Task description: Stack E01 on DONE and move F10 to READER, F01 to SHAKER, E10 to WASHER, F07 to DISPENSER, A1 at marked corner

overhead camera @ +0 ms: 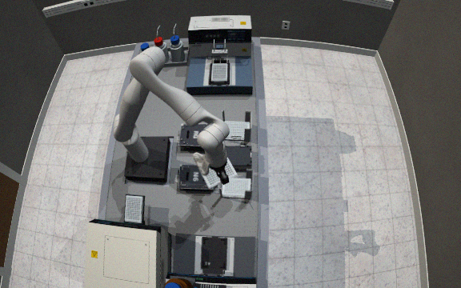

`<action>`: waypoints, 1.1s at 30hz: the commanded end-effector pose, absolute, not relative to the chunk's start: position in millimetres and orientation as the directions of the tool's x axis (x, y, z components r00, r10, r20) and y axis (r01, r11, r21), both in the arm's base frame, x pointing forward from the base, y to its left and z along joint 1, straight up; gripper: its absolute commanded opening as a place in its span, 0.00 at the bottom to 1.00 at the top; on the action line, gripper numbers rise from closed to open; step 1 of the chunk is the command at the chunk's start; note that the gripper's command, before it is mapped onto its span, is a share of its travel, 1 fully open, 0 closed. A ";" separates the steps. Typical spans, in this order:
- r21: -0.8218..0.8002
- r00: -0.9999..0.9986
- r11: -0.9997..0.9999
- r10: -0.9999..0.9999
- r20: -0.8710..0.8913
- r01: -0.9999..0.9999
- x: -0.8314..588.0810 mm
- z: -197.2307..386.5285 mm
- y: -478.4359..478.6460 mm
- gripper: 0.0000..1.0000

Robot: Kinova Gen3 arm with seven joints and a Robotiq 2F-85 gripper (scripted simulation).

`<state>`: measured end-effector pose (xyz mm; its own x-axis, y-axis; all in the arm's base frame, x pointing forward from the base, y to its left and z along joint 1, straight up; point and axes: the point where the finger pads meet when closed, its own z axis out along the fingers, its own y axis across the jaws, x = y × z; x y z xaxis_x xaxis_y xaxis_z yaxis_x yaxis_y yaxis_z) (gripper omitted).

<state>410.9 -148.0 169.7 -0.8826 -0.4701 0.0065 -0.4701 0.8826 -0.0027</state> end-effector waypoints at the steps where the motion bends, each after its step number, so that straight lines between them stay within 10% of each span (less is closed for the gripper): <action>1: -0.006 -0.893 0.893 -0.451 0.000 -0.451 418.2 171.5 -136.6 0.94; 33: -0.003 -0.985 0.985 -0.170 0.003 -0.170 455.8 170.4 -52.9 0.94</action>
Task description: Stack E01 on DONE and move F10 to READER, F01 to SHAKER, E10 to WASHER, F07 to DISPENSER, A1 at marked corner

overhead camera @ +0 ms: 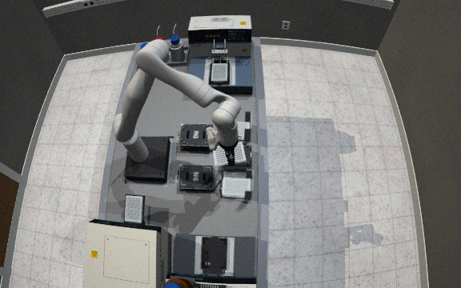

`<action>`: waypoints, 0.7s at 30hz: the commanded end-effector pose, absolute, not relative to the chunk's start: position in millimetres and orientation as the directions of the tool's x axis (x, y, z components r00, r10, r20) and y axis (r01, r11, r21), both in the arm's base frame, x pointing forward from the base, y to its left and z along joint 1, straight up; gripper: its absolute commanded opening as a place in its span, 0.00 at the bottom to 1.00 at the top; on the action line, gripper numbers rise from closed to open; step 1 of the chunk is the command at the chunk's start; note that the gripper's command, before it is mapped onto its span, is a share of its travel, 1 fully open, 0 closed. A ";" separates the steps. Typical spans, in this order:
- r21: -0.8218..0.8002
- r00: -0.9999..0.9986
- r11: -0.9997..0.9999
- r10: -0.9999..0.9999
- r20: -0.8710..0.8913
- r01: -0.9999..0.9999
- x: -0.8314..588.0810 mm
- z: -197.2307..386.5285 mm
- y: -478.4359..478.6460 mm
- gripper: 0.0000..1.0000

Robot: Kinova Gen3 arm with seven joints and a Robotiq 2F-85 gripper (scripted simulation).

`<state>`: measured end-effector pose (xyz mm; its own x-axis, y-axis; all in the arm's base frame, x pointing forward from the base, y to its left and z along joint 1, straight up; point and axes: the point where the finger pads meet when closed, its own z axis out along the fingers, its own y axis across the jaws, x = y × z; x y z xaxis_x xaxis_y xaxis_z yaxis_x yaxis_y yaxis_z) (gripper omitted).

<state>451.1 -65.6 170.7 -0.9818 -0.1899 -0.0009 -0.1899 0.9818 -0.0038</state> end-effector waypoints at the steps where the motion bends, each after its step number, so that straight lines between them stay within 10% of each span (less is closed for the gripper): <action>1: -0.003 -0.985 0.985 -0.172 0.004 -0.172 457.0 170.2 -49.9 0.94; 21: -0.008 -1.000 1.000 -0.007 0.007 -0.007 479.0 169.5 -1.9 0.94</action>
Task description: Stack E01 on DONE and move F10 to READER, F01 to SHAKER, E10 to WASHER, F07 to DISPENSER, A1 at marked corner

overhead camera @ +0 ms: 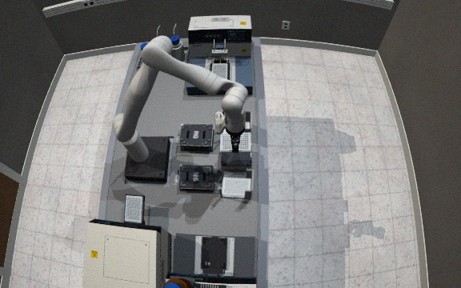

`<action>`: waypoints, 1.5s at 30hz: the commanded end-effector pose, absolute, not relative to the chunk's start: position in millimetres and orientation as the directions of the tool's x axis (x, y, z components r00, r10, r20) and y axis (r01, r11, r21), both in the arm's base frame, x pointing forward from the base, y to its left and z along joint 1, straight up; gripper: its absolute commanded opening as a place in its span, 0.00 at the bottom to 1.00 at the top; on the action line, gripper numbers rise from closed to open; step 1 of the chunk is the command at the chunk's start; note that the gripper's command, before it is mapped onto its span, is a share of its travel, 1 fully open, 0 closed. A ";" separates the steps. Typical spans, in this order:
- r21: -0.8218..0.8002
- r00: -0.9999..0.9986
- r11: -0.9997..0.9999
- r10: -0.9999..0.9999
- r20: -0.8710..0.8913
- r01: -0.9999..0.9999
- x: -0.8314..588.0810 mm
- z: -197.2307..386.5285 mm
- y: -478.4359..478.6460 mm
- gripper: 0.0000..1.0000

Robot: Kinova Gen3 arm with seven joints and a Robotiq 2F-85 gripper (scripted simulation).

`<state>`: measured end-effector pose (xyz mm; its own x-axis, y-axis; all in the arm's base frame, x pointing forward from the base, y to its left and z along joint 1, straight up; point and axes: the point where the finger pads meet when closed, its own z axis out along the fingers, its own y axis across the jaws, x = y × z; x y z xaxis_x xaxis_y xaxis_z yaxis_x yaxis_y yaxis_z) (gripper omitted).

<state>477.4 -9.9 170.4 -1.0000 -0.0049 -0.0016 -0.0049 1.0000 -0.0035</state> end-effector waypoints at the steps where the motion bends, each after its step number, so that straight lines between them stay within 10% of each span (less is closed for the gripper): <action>1: -0.007 -1.000 1.000 -0.008 0.007 -0.008 480.3 169.3 1.4 0.94; 45: -0.004 -1.000 1.000 -0.012 -0.001 -0.012 481.2 139.5 -1.2 0.94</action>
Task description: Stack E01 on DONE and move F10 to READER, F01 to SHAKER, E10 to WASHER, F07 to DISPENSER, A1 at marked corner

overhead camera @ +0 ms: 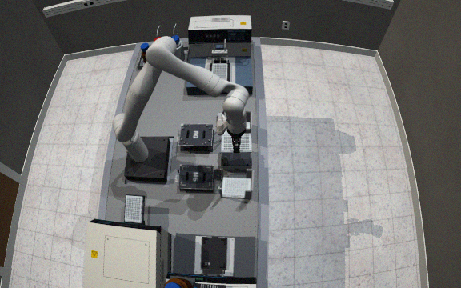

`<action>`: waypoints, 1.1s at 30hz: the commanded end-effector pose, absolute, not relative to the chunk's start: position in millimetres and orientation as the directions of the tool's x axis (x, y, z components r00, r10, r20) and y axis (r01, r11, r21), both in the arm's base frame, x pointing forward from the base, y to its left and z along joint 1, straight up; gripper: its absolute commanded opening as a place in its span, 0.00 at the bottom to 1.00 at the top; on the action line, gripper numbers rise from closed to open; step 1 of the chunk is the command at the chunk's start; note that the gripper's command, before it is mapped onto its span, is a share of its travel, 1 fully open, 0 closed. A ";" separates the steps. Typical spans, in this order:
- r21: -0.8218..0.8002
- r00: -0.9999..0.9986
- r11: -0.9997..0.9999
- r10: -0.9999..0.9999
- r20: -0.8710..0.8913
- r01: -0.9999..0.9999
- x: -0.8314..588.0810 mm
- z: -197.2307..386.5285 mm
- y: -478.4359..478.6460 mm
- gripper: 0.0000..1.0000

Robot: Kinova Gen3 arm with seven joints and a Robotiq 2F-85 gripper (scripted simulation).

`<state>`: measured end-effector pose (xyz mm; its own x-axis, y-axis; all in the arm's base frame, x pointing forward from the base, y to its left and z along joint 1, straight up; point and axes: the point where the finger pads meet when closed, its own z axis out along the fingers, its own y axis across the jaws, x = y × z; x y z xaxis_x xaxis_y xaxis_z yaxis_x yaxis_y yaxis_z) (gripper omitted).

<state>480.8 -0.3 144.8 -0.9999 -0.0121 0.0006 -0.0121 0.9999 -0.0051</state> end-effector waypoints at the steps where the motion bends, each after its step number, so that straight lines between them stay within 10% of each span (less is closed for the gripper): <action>1: -0.004 -1.000 1.000 -0.012 -0.001 -0.012 481.2 138.1 -1.2 0.94; 33: -0.004 -1.000 1.000 -0.012 0.000 -0.012 480.8 100.8 -2.0 0.94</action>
<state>480.7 -0.9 106.2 -0.9999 -0.0124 0.0006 -0.0124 0.9999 -0.0048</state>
